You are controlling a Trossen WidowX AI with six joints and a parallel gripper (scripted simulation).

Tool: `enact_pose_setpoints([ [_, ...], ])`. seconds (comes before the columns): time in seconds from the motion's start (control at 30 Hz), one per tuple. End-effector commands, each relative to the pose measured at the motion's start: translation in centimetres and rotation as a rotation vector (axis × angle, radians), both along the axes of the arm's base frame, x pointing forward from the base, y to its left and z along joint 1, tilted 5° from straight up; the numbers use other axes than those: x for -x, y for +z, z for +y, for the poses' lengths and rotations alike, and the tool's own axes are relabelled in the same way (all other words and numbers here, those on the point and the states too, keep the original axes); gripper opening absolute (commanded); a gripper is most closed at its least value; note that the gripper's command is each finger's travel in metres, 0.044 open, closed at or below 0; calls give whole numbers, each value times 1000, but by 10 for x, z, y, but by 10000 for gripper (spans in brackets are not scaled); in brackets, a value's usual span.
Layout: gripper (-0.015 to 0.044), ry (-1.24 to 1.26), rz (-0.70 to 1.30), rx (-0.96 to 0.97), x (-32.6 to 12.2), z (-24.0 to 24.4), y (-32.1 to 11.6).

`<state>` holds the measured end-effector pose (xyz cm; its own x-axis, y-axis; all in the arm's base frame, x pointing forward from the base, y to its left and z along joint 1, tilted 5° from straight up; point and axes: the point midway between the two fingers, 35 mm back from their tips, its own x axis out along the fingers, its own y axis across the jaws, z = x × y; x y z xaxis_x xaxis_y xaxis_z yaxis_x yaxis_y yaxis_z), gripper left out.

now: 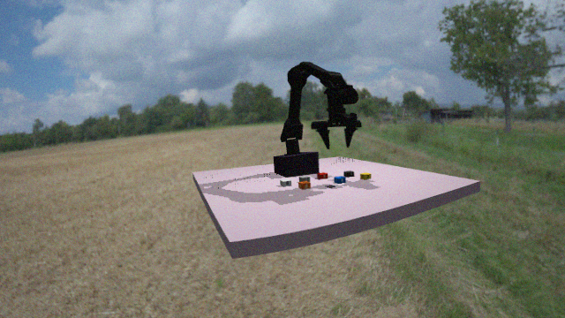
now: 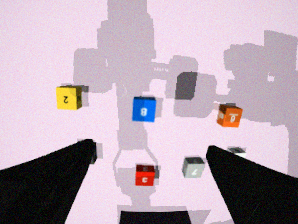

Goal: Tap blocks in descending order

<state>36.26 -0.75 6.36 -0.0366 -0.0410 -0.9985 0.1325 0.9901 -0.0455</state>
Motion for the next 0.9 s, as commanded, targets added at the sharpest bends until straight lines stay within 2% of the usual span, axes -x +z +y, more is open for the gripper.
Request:
enact_pose_setpoints([
  [0.0, 400, 6, 1, 0, 1, -1, -1],
  [0.3, 400, 6, 1, 0, 0, -4, 0],
  [0.6, 400, 6, 3, 14, 19, -135, 7],
  [0.87, 400, 6, 3, 15, 21, -140, 7],
])
